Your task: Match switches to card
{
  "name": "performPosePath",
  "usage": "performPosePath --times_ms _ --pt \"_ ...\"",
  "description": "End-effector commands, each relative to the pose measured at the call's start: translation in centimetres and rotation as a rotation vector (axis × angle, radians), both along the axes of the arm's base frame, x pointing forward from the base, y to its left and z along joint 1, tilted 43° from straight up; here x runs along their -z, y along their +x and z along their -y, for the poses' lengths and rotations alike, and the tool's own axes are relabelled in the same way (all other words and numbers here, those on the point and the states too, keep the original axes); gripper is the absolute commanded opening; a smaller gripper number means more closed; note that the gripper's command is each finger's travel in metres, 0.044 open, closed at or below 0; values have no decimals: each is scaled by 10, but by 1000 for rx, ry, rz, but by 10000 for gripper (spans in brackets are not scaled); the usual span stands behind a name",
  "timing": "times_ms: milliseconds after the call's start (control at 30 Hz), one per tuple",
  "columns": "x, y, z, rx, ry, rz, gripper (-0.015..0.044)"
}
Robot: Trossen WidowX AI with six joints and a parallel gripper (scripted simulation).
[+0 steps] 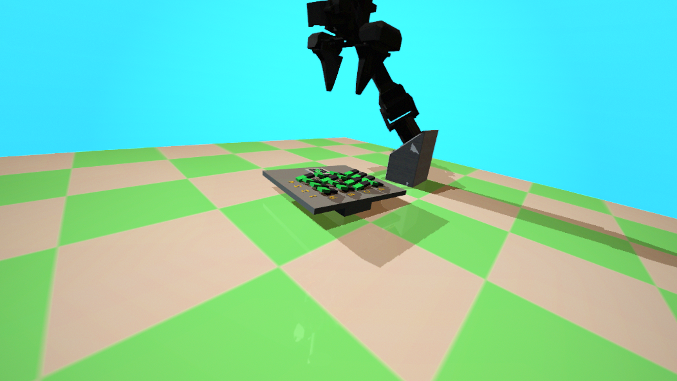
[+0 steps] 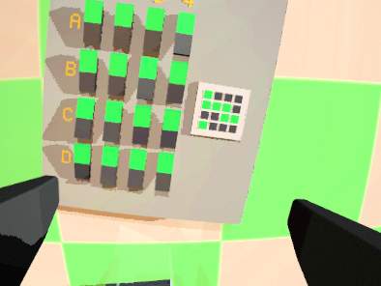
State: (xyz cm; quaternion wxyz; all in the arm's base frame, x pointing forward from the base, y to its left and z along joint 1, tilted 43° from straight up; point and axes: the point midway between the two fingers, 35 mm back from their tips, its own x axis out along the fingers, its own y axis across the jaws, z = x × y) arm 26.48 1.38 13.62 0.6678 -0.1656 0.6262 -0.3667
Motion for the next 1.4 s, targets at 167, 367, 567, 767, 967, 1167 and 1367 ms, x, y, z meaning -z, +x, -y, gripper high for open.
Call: performPosePath --times_ms 167,367,567,767,967,1167,1367 --pt "63 63 35 14 25 27 242" --pt "84 80 52 20 26 37 85" --pt "108 80 74 36 32 21 0" --pt "109 79 76 37 32 20 0" --pt "117 79 83 37 32 20 0" --pt "118 79 85 37 32 20 0" --pt "125 78 91 37 31 20 0"
